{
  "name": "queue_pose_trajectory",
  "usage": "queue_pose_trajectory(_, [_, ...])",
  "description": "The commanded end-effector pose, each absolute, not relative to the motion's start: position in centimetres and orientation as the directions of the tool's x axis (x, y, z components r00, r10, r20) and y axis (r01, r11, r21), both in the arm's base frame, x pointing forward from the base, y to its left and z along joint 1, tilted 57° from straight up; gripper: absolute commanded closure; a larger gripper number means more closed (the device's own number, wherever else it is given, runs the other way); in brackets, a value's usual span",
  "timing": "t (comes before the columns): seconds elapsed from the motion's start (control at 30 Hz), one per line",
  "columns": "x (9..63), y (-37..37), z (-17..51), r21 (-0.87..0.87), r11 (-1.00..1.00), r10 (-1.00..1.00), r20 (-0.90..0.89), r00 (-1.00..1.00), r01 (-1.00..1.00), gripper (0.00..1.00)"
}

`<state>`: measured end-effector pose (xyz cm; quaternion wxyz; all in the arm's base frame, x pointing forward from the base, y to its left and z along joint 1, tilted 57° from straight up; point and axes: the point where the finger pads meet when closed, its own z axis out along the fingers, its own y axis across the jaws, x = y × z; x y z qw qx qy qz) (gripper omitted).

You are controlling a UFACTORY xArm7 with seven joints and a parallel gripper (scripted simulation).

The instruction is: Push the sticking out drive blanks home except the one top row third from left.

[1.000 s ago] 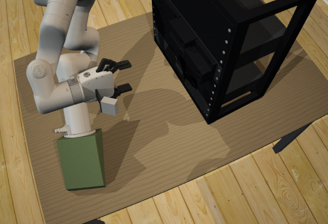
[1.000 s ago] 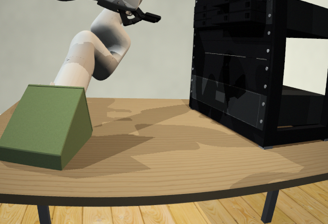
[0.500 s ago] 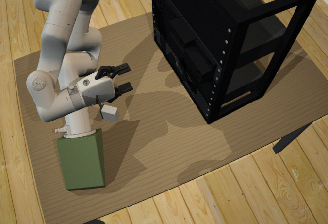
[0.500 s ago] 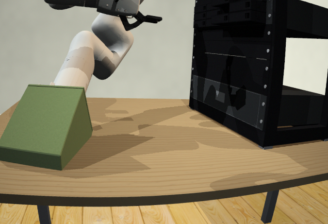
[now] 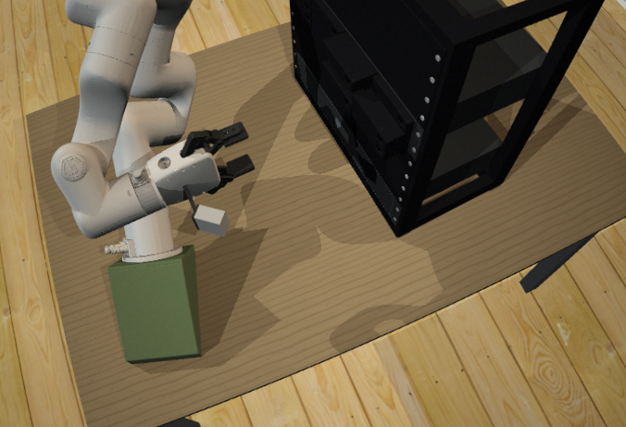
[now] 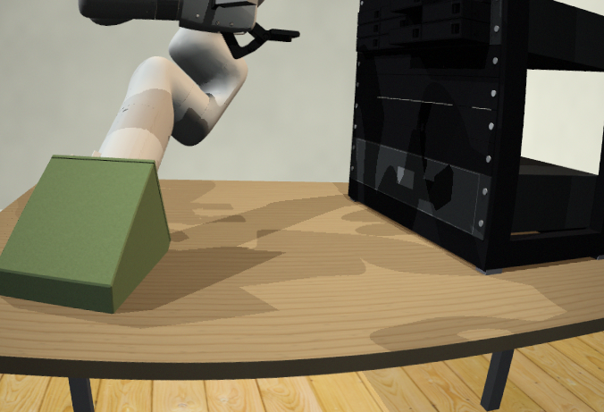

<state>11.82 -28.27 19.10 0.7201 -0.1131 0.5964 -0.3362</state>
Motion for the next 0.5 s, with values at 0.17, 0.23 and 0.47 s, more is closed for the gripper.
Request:
queue_pose_trajectory(0.17, [11.74, -28.4, 19.14, -0.552, 0.752, -0.611, -0.789, 0.067, 0.36, 0.0])
queue_pose_trajectory(0.23, [11.74, -28.4, 19.14, -0.551, 0.753, -0.61, -0.79, 0.067, 0.361, 0.0])
queue_pose_trajectory(0.47, [11.74, -28.4, 19.14, -0.55, 0.753, -0.609, -0.79, 0.067, 0.361, 0.0])
